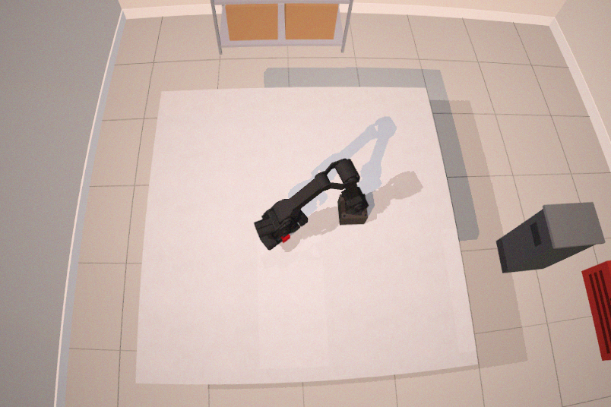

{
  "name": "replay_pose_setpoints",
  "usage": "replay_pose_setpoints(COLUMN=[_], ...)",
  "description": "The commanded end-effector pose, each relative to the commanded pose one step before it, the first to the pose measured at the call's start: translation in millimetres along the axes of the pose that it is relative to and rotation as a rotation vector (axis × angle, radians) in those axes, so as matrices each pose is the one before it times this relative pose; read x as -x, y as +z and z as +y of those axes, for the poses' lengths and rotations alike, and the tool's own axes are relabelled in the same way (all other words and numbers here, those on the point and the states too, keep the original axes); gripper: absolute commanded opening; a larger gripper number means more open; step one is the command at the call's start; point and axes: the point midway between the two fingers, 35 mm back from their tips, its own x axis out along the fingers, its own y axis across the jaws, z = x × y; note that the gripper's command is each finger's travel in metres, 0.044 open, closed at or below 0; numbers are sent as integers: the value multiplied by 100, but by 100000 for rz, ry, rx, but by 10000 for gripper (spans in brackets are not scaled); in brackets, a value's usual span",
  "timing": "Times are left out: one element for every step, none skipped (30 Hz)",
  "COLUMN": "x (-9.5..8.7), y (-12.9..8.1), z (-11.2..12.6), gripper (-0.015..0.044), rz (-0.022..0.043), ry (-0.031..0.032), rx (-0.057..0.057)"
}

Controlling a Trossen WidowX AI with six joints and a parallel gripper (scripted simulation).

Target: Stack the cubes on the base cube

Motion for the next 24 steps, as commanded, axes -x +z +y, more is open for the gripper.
replay_pose_setpoints(x=[554, 279, 72, 86, 93, 102, 110, 115, 117, 119, 119, 119, 118, 117, 117, 116, 115, 115, 115, 114, 115, 115, 114, 114], y=[12, -13, 0, 0, 0, 0, 0, 0, 0, 0, 0, 0, 0, 0, 0, 0, 0, 0, 0, 0, 0, 0, 0, 0], z=[7, -3, 0, 0, 0, 0, 1, 1, 1, 1, 1, 1, 1, 1, 1, 1, 1, 1, 1, 0, 0, 0, 0, 0], gripper=[205, 205, 205, 205, 205, 205, 205, 205, 205, 205, 205, 205, 205, 205, 205, 205, 205, 205, 205, 205, 205, 205, 205, 205], rz=[-98, 98, 0, 0, 0, 0, 0, 0, 0, 0, 0, 0, 0, 0, 0, 0, 0, 0, 0, 0, 0, 0, 0, 0], ry=[8, -1, 0, 1, 1, 1, 1, 1, 1, 1, 1, 1, 1, 1, 1, 1, 1, 1, 1, 1, 1, 1, 1, 1], rx=[122, -124, 0, 0, 0, 0, 0, 0, 0, 0, 0, 0, 0, 0, 0, 0, 0, 0, 0, 0, 0, 0, 0, 0])
